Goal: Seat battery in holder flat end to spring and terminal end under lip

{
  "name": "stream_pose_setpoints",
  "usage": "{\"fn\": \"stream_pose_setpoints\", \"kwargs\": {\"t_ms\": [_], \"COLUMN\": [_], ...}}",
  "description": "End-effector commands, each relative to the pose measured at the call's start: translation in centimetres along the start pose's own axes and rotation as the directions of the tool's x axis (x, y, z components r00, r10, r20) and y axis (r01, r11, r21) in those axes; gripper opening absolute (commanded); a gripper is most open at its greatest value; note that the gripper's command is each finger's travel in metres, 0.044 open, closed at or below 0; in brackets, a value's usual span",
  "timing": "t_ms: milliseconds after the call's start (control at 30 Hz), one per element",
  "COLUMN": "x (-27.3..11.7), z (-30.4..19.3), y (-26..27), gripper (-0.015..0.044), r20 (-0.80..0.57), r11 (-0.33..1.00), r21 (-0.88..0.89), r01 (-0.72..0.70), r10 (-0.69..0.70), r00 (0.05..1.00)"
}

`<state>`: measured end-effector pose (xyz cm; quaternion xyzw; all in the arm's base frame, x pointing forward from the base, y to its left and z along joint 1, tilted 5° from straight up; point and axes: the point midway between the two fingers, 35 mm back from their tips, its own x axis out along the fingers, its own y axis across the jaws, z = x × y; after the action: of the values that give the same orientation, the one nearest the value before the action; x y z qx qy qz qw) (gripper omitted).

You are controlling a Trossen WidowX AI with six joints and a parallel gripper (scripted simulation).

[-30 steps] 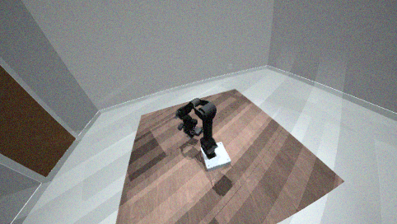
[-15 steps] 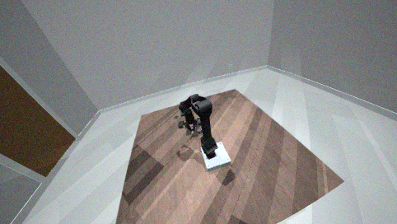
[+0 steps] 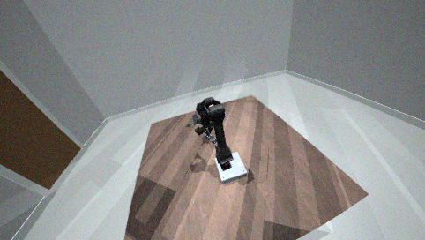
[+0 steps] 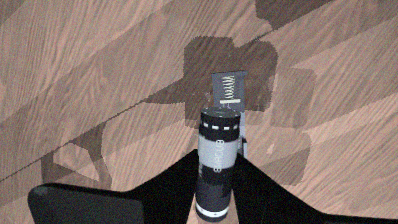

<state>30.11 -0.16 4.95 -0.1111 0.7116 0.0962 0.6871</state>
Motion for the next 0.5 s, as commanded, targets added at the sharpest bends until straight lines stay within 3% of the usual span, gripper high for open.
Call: {"fn": "stream_pose_setpoints", "kwargs": {"t_ms": [0,233,467], "x": [0.2,0.2,1.8], "z": [0.4,0.4,0.1], "y": [-1.2,-1.5,-1.6], "gripper": [0.0075,0.0075,0.0075], "r20": [-0.011,-0.013,-0.116], "r11": [0.992,0.988,0.989], "r21": [-0.123,-0.154,-0.146], "r01": [0.0,-0.001,-0.004], "r10": [-0.001,-0.001,-0.013], "r00": [1.0,1.0,0.993]}}
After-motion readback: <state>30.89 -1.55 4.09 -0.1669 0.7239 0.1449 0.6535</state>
